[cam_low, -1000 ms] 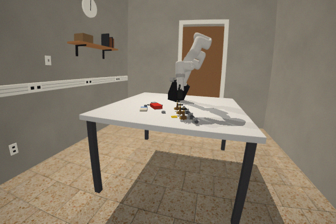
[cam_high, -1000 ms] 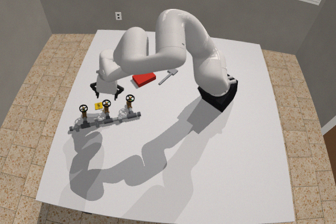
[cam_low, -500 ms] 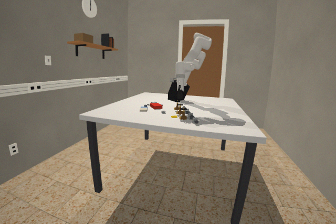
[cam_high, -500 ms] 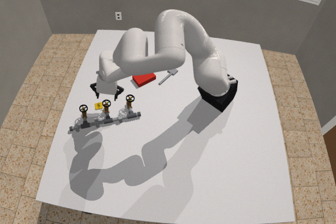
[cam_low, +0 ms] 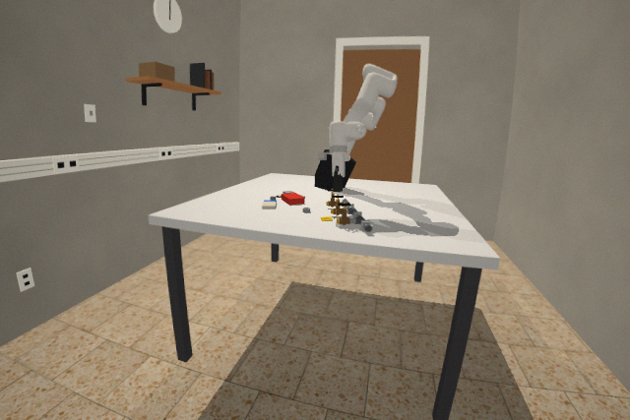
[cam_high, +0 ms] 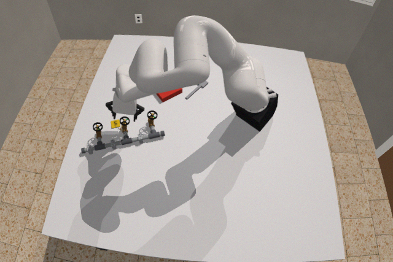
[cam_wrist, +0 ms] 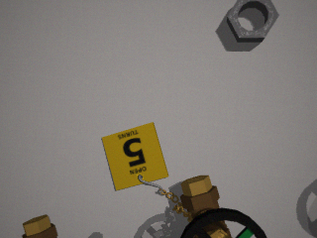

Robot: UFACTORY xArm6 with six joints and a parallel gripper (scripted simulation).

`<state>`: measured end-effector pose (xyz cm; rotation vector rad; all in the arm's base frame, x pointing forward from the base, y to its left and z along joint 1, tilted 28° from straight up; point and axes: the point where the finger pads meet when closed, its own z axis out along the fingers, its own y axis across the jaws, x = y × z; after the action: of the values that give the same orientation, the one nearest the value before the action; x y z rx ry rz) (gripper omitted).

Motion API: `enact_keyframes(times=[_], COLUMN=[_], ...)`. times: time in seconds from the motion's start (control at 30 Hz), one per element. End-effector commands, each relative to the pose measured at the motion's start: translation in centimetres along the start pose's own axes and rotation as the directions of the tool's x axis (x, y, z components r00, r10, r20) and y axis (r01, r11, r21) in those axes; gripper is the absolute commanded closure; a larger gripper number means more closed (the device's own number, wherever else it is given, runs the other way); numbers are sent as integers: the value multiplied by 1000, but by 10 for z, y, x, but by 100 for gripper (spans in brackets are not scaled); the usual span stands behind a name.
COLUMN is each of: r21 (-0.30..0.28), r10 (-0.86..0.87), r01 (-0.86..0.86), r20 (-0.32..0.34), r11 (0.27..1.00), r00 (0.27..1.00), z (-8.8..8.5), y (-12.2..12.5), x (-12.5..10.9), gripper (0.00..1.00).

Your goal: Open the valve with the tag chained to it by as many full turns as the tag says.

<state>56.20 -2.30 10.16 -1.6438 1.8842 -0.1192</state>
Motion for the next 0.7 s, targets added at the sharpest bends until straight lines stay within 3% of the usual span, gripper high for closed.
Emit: enact_keyframes(times=[0.0,0.33,0.67], r21=[4,4,4], r10=[-1,-1,-1], r01=[1,1,1], r20=[0,0,0], r11=[1000,1000,1000], r00=[1000,1000,1000], z=[8,26,29], y=[-2,-2,-2], x=[0,-1,-1], gripper=[0,0,0])
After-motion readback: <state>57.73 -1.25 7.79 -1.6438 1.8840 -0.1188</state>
